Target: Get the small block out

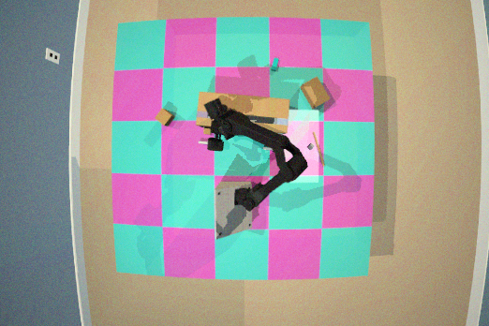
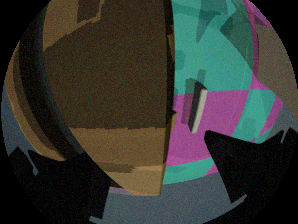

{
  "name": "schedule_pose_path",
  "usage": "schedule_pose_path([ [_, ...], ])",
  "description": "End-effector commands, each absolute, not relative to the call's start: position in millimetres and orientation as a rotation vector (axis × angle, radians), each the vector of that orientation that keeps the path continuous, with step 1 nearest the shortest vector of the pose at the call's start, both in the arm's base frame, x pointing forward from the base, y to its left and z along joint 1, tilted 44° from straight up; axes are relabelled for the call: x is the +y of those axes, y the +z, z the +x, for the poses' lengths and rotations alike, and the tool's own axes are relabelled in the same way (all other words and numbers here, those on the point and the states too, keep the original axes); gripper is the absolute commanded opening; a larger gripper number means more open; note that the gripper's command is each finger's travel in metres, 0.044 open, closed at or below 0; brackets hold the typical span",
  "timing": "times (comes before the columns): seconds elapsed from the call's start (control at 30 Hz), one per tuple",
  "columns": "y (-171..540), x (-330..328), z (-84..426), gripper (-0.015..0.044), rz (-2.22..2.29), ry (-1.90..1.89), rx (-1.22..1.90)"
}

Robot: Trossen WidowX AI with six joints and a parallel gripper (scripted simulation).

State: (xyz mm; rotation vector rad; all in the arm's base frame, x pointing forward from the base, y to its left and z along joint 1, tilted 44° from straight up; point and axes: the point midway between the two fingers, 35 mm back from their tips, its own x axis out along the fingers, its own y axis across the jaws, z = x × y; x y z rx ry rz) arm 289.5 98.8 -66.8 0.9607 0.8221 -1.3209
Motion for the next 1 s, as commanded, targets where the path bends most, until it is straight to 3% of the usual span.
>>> schedule_pose_path([
  [0.0,-70,101,290,0.0400,0.966,-1.326,0.822],
  [0.23,-26,139,286,0.0400,0.962,-1.321,0.825],
  [0.43,-29,140,286,0.0400,0.953,-1.311,0.828],
  [0.5,-30,148,289,0.0348,0.907,-1.251,0.854],
  [0.6,-33,155,288,0.0285,0.649,-1.076,0.981],
  [0.97,-42,164,276,0.0285,-0.413,-0.400,1.312],
])
